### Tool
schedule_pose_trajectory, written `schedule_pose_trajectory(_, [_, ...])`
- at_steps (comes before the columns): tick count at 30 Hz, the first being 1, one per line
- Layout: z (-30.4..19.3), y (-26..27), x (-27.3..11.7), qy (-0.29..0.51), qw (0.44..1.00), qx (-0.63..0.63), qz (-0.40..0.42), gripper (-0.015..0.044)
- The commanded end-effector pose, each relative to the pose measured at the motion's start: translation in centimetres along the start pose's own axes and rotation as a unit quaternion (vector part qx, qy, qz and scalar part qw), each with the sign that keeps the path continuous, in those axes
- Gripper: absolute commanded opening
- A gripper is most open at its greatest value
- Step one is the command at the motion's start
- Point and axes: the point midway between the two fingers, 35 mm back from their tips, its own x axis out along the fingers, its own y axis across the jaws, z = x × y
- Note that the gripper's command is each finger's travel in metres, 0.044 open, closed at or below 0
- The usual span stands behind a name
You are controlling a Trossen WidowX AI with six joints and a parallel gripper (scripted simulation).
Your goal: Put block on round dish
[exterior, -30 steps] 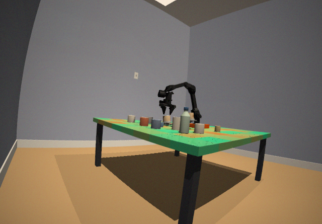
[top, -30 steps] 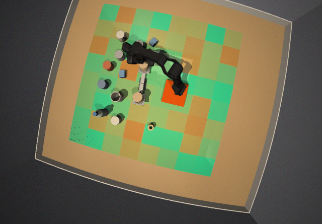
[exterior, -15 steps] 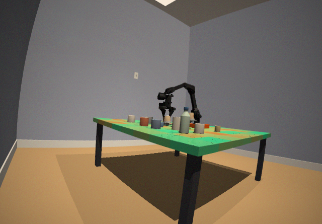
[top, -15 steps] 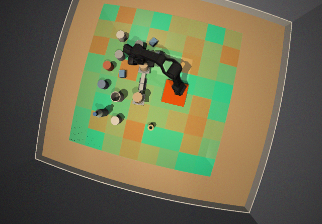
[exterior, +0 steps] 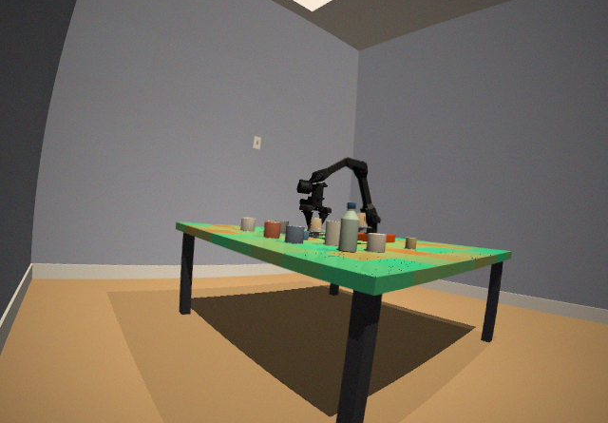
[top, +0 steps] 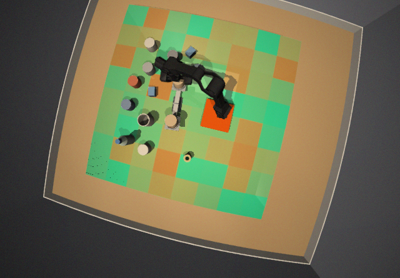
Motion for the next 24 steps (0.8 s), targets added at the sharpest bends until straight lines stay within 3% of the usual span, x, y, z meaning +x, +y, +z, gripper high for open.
schedule_pose_trajectory(1, [-0.03,-0.20,0.79,-0.001,1.000,-0.002,-0.004,0.0440])
schedule_pose_trajectory(4, [-0.04,-0.22,1.02,-0.001,1.000,-0.002,-0.004,0.0440])
schedule_pose_trajectory(7, [-0.04,-0.22,1.02,-0.001,1.000,-0.002,-0.004,0.0361])
schedule_pose_trajectory(15, [-0.04,-0.22,1.02,-0.001,1.000,-0.002,-0.004,0.0308])
schedule_pose_trajectory(24, [0.03,-0.06,0.35,-0.001,1.000,-0.002,-0.003,0.0072])
